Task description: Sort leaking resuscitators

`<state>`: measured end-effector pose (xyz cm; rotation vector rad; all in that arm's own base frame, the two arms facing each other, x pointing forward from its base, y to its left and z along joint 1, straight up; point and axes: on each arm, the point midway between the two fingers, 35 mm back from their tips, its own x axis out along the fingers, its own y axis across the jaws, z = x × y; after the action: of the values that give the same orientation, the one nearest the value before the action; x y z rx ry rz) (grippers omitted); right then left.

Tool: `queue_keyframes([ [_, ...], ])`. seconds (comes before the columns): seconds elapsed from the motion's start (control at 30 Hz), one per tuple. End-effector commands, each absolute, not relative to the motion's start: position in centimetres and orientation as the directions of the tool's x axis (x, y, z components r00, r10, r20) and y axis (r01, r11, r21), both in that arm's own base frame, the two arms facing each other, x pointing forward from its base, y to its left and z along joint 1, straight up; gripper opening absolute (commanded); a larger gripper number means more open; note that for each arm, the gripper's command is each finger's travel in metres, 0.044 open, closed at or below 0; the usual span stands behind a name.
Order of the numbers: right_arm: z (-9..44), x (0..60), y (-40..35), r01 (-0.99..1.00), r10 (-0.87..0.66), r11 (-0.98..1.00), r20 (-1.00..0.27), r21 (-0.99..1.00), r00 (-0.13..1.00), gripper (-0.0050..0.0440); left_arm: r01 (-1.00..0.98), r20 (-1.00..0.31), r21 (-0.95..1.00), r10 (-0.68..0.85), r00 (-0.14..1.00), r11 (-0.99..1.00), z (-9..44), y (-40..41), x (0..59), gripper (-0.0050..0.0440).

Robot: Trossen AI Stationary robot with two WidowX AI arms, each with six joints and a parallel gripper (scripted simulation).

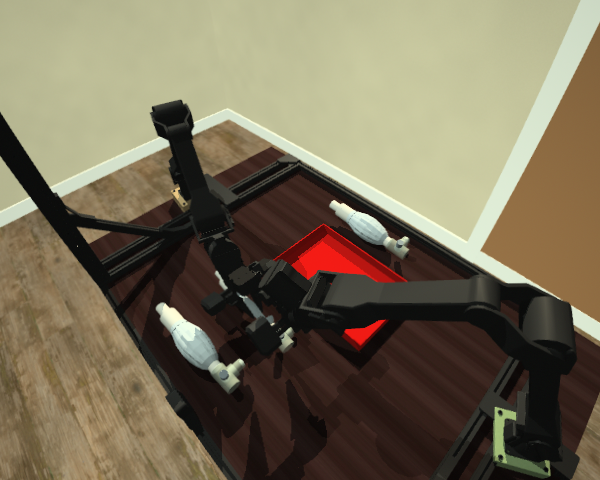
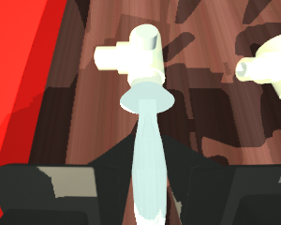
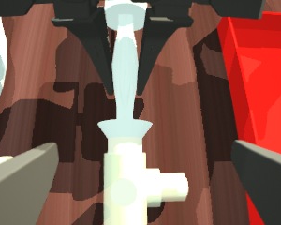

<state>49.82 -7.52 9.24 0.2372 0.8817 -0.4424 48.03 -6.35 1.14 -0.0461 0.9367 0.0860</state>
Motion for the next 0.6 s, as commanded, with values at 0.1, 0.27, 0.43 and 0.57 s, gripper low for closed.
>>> queue_keyframes([
  [0.1, 9.6, 49.5, -7.4, 0.467, -0.274, 0.884, -0.796, 0.012, 0.539, 0.044, -0.094, -0.806, -0.004, 0.053, 0.59, 0.996, 1.1, -6.4, 48.1, 0.0],
  [0.27, 12.0, 48.7, -7.1, 0.435, -0.26, 0.9, -0.752, 0.039, 0.606, 0.044, -0.094, -0.806, -0.002, 0.054, 0.59, 0.996, 1.1, -6.3, 48.0, 0.0],
  [0.43, 18.5, 46.1, -6.1, 0.343, -0.224, 0.935, -0.605, 0.088, 0.764, 0.044, -0.094, -0.806, -0.002, 0.054, 0.59, 0.996, 1.1, -6.3, 48.0, 0.0],
  [0.57, 23.1, 43.2, -5.3, 0.266, -0.192, 0.959, -0.464, 0.1, 0.865, 0.044, -0.094, -0.806, -0.002, 0.054, 0.59, 0.996, 1.1, -6.3, 48.0, 0.0],
])
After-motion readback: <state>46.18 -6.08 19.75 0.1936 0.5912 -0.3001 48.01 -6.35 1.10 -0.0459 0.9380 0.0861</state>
